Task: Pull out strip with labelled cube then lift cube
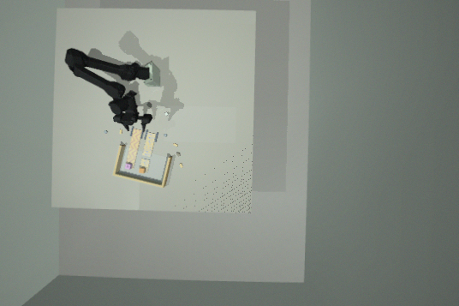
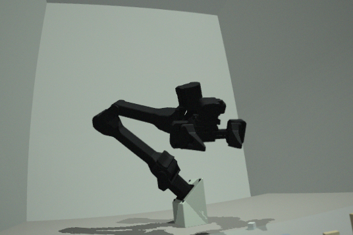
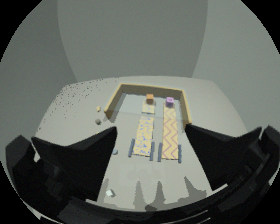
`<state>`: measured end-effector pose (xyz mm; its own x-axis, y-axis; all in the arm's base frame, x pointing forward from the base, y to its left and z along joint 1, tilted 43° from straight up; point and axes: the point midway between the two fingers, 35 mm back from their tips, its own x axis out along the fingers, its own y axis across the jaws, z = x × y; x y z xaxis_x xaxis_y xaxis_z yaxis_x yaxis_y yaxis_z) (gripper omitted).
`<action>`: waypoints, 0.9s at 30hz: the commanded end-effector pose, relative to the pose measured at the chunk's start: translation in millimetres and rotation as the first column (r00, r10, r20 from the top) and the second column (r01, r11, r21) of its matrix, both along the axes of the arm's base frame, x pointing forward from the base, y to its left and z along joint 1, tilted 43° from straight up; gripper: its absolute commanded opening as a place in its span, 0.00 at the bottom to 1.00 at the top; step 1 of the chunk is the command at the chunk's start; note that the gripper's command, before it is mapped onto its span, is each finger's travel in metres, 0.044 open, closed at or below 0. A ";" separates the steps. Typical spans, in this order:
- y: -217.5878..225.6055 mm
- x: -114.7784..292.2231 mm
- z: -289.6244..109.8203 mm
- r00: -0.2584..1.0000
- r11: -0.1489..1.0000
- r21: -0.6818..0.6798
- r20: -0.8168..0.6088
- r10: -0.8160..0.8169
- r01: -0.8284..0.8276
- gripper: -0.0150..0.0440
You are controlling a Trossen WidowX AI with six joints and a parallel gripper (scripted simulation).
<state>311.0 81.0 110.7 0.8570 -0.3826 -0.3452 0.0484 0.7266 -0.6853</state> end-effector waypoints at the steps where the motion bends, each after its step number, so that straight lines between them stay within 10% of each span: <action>1: -2.3 1.2 2.5 1.000 1.000 0.007 0.015 -0.019 0.019 0.93; 13: -2.3 1.2 2.5 1.000 1.000 0.007 0.015 -0.019 0.019 0.93; 27: -86.8 50.5 -22.5 0.797 0.876 -0.012 -0.410 -0.443 0.481 0.31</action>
<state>351.7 32.6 93.9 0.5951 -0.5776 -0.5588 0.0820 0.7353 -0.6727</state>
